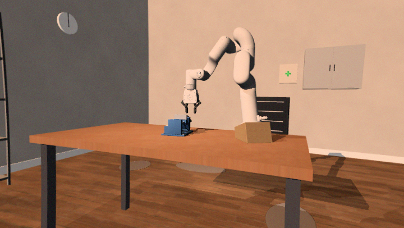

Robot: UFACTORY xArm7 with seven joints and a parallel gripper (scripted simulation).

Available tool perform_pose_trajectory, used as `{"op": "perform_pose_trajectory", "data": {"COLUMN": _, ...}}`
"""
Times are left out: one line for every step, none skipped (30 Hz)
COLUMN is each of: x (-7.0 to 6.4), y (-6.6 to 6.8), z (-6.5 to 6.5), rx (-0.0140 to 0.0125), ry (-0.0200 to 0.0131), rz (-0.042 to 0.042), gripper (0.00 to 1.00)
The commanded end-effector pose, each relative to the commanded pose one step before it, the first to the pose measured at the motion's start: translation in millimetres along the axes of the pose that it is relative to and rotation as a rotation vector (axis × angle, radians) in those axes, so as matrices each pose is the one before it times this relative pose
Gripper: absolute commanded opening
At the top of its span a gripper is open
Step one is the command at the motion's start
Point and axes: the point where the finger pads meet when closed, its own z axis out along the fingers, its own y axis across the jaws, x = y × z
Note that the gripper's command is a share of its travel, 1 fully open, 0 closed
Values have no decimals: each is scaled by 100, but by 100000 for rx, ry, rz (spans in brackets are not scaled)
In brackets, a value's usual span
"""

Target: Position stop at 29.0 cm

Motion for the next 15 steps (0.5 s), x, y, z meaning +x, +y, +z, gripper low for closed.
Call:
{"op": "perform_pose_trajectory", "data": {"x": 97, "y": -290, "z": 81, "rx": 748, "ry": 251, "rz": 30, "gripper": 57}}
{"op": "perform_pose_trajectory", "data": {"x": 0, "y": 0, "z": 0, "rx": 0, "ry": 0, "rz": 0, "gripper": 57}}
{"op": "perform_pose_trajectory", "data": {"x": 0, "y": 0, "z": 0, "rx": 0, "ry": 0, "rz": 0, "gripper": 57}}
{"op": "perform_pose_trajectory", "data": {"x": 0, "y": 0, "z": 0, "rx": 0, "ry": 0, "rz": 0, "gripper": 57}}
{"op": "perform_pose_trajectory", "data": {"x": 0, "y": 0, "z": 1, "rx": 0, "ry": 0, "rz": 0, "gripper": 57}}
{"op": "perform_pose_trajectory", "data": {"x": 0, "y": 0, "z": 10, "rx": 0, "ry": 0, "rz": 0, "gripper": 57}}
{"op": "perform_pose_trajectory", "data": {"x": 0, "y": 0, "z": 25, "rx": 0, "ry": 0, "rz": 0, "gripper": 57}}
{"op": "perform_pose_trajectory", "data": {"x": 0, "y": 0, "z": 45, "rx": 0, "ry": 1, "rz": 0, "gripper": 57}}
{"op": "perform_pose_trajectory", "data": {"x": 0, "y": 0, "z": 70, "rx": 0, "ry": 1, "rz": 0, "gripper": 57}}
{"op": "perform_pose_trajectory", "data": {"x": 0, "y": 0, "z": 98, "rx": 0, "ry": 0, "rz": 0, "gripper": 57}}
{"op": "perform_pose_trajectory", "data": {"x": 0, "y": 0, "z": 127, "rx": 0, "ry": -1, "rz": 0, "gripper": 57}}
{"op": "perform_pose_trajectory", "data": {"x": 0, "y": 0, "z": 159, "rx": 0, "ry": 0, "rz": 0, "gripper": 57}}
{"op": "perform_pose_trajectory", "data": {"x": 0, "y": 0, "z": 190, "rx": 0, "ry": 1, "rz": 0, "gripper": 57}}
{"op": "perform_pose_trajectory", "data": {"x": -1, "y": 1, "z": 221, "rx": 1, "ry": -2, "rz": -1, "gripper": 57}}
{"op": "perform_pose_trajectory", "data": {"x": 1, "y": -1, "z": 252, "rx": -1, "ry": 2, "rz": 1, "gripper": 57}}
